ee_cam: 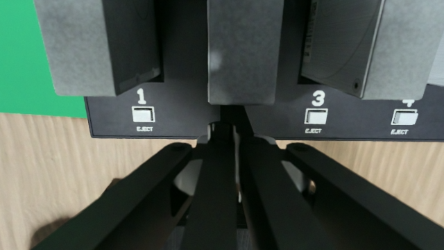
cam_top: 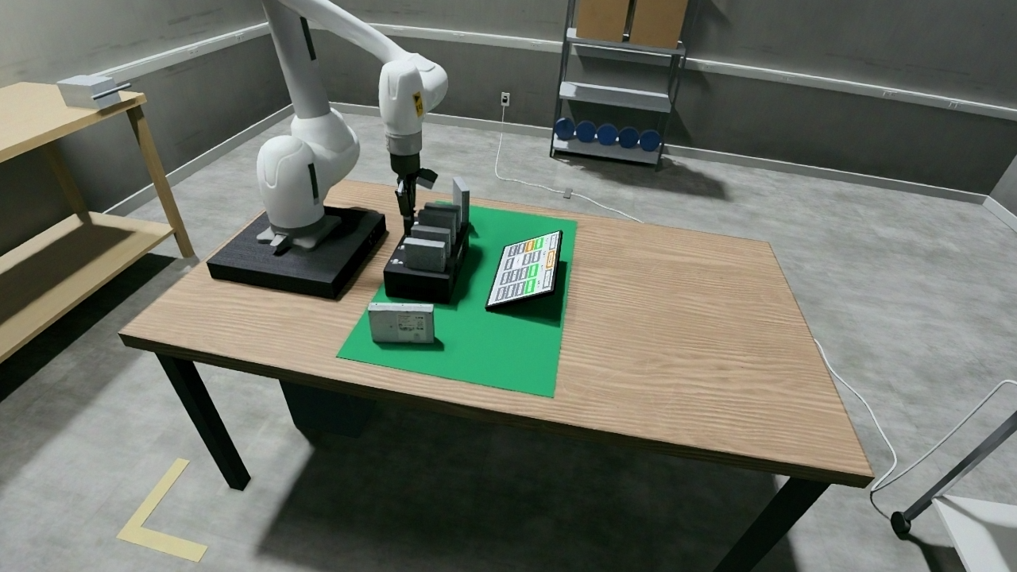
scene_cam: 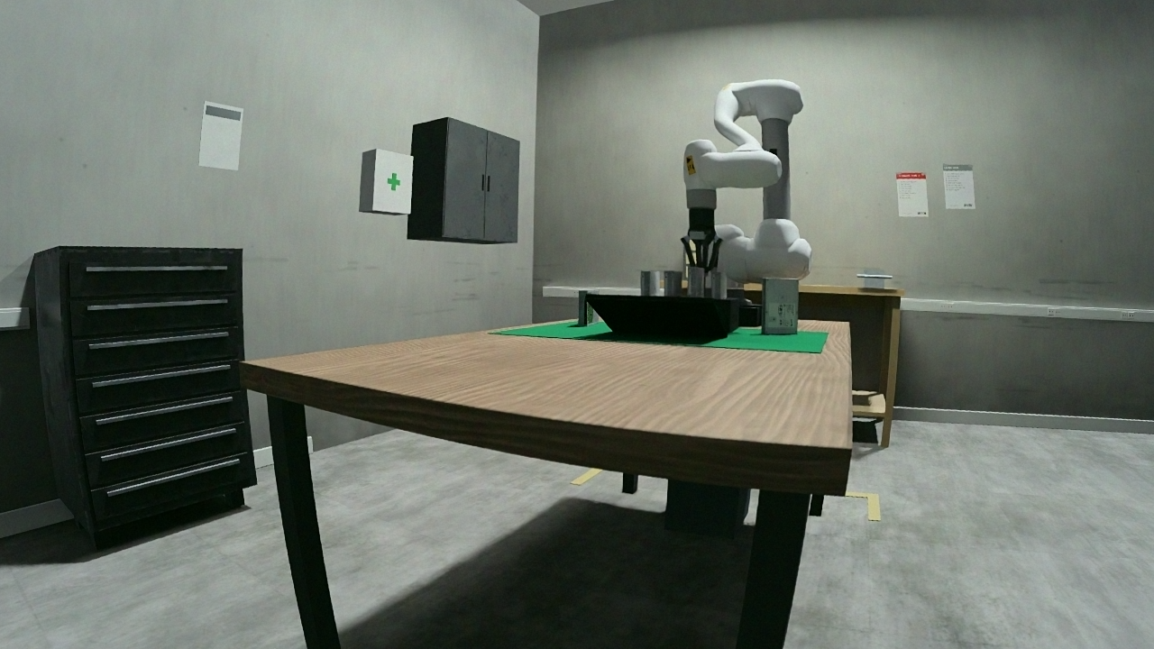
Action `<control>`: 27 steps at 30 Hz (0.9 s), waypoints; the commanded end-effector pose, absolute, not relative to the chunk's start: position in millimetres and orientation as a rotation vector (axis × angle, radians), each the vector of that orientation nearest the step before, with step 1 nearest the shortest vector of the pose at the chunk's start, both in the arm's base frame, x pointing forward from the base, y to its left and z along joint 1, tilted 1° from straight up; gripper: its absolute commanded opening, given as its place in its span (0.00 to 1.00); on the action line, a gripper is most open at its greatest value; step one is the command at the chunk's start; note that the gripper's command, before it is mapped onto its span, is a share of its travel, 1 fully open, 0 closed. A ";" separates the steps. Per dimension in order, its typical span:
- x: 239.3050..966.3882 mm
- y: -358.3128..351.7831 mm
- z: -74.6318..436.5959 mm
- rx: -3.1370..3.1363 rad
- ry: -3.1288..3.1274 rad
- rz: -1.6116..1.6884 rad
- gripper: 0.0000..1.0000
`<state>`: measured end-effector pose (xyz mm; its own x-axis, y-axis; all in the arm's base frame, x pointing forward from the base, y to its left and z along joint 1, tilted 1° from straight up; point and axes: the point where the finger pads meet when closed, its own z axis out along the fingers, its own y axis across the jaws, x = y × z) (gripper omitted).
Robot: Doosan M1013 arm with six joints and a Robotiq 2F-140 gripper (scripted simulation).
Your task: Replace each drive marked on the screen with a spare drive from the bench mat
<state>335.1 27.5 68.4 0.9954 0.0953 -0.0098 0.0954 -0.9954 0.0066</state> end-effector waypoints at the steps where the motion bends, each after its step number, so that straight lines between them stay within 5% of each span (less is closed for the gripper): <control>1: 335.5 27.6 69.7 3.131 0.150 -0.014 0.10; 27: 336.1 28.1 138.0 3.131 0.150 -0.014 0.10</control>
